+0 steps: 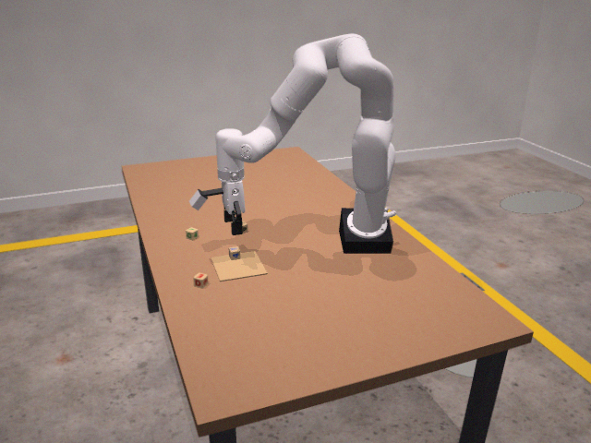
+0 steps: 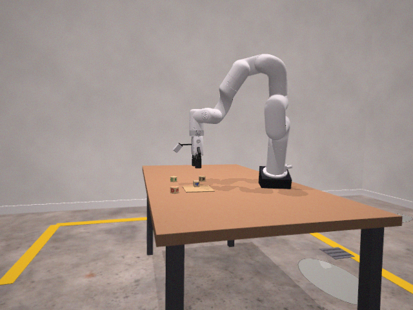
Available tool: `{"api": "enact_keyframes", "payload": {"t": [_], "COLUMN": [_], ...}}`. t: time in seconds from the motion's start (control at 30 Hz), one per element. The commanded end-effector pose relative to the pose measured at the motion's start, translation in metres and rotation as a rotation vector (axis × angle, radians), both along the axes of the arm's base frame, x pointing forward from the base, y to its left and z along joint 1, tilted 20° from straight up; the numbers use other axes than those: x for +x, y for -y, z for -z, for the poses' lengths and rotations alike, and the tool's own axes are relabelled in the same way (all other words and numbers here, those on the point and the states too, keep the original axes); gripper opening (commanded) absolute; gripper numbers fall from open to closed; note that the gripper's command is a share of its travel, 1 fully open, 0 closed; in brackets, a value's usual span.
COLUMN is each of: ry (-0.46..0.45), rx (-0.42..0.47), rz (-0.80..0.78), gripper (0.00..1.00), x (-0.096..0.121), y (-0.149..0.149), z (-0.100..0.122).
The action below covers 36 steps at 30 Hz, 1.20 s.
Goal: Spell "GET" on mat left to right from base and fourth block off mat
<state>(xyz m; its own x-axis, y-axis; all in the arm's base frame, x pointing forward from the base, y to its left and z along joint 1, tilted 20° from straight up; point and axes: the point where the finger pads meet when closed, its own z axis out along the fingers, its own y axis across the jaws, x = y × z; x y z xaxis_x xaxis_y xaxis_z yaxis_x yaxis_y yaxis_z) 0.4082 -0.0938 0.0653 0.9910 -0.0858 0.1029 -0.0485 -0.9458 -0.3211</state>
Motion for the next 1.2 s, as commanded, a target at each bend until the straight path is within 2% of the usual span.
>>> {"api": "enact_keyframes", "payload": {"t": [0.0,0.37,0.43,0.57,0.6,1.07,1.13,1.17], "ry": [0.004,-0.002,-0.035,-0.046,-0.068,-0.168,-0.168,-0.19], "rx": [-0.002,0.001,0.016,0.022,0.031,0.075,0.075,0.084], "rz": [0.002,0.02,0.118,0.152,0.216,0.516,0.516,0.58], "gripper": [1.0,1.0,1.0,1.0,1.0,1.0,1.0,1.0], "x": [0.001,0.001,-0.003,-0.005,-0.008,-0.025,-0.025,-0.029], "y": [0.001,0.004,0.018,0.023,0.032,0.075,0.075,0.084], "z": [-0.001,0.0,0.006,0.008,0.012,0.031,0.031,0.036]}}
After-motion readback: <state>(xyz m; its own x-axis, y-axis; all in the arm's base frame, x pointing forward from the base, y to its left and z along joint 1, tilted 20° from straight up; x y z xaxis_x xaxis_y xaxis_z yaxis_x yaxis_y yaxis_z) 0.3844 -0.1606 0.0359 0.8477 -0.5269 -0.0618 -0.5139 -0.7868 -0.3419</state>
